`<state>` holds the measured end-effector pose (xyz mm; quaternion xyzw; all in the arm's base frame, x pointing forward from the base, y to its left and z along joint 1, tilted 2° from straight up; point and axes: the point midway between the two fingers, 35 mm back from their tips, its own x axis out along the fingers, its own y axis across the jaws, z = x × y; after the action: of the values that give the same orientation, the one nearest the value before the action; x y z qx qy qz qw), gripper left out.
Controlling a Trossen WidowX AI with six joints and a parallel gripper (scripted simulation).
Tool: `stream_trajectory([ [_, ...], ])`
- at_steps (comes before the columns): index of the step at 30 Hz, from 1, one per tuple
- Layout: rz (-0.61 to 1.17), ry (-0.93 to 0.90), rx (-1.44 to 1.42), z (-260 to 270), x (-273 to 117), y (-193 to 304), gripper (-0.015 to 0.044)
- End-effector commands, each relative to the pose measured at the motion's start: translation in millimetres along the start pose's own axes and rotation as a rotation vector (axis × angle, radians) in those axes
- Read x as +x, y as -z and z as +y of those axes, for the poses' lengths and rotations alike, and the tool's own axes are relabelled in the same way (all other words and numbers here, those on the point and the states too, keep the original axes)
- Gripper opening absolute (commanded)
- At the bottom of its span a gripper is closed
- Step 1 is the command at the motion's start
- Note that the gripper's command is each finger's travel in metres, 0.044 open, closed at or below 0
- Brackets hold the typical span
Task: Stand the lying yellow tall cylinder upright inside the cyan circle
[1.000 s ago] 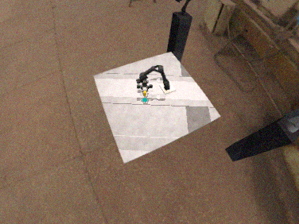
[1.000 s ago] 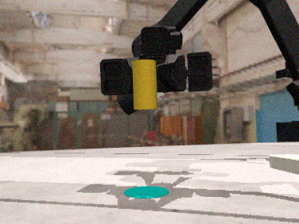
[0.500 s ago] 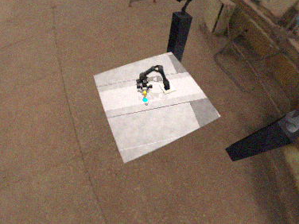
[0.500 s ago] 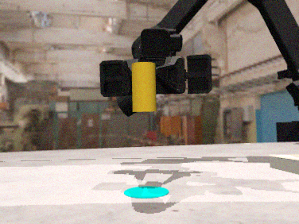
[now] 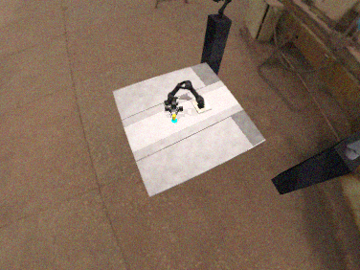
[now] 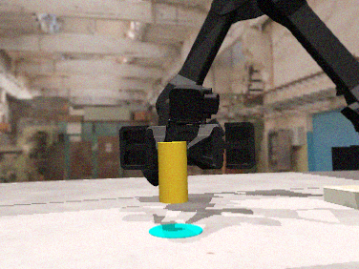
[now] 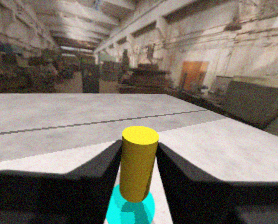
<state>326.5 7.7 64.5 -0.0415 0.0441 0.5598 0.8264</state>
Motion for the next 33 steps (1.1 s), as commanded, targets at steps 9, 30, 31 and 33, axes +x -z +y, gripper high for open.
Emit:
stream_trajectory([
  [9,0.040,-0.019,-0.042,1,5,29,0.0105],
  [30,0.040,-0.019,-0.042,1,5,29,0.0400],
  [31,0.040,-0.019,-0.042,1,5,29,0.0400],
  [33,0.040,-0.019,-0.042,1,5,29,0.0400],
])
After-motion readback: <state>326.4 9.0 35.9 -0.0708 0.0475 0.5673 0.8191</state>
